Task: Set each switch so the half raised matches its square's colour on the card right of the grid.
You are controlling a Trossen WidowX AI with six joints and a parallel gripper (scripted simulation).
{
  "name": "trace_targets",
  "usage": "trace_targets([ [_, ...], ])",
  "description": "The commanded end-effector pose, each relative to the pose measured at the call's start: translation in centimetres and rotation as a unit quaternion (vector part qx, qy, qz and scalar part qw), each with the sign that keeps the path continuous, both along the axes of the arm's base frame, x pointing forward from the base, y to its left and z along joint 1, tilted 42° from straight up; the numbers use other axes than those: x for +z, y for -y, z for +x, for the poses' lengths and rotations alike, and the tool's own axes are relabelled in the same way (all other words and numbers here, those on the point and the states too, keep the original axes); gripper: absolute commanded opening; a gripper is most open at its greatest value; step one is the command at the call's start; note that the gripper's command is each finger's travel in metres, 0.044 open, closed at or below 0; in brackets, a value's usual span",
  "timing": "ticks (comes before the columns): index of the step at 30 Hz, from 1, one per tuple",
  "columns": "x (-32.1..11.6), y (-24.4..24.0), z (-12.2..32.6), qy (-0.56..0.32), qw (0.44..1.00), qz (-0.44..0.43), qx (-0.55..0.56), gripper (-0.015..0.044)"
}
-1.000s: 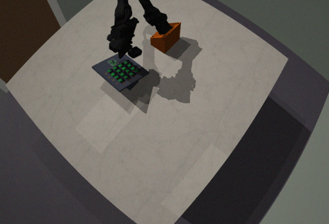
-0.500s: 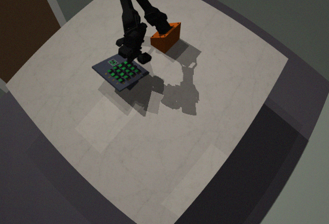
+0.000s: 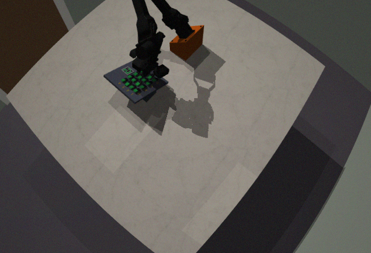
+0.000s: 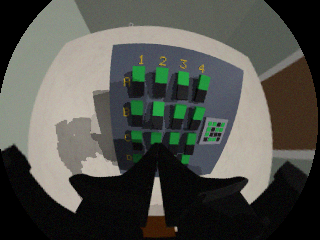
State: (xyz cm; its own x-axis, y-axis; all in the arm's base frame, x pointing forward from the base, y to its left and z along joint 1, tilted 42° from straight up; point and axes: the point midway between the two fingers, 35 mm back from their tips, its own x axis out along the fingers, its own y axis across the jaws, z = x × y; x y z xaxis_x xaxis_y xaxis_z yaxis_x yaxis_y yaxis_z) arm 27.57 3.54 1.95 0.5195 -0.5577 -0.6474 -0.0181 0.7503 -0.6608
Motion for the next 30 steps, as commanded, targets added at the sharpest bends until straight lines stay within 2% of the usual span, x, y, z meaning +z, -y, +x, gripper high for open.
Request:
trace_targets([
  [1, -0.49, 0.21, 0.16, -0.004, 1.000, -0.001, 0.002, 0.0000],
  [30, -1.16, 0.79, 0.72, -0.004, 1.000, -0.001, 0.002, 0.0000],
])
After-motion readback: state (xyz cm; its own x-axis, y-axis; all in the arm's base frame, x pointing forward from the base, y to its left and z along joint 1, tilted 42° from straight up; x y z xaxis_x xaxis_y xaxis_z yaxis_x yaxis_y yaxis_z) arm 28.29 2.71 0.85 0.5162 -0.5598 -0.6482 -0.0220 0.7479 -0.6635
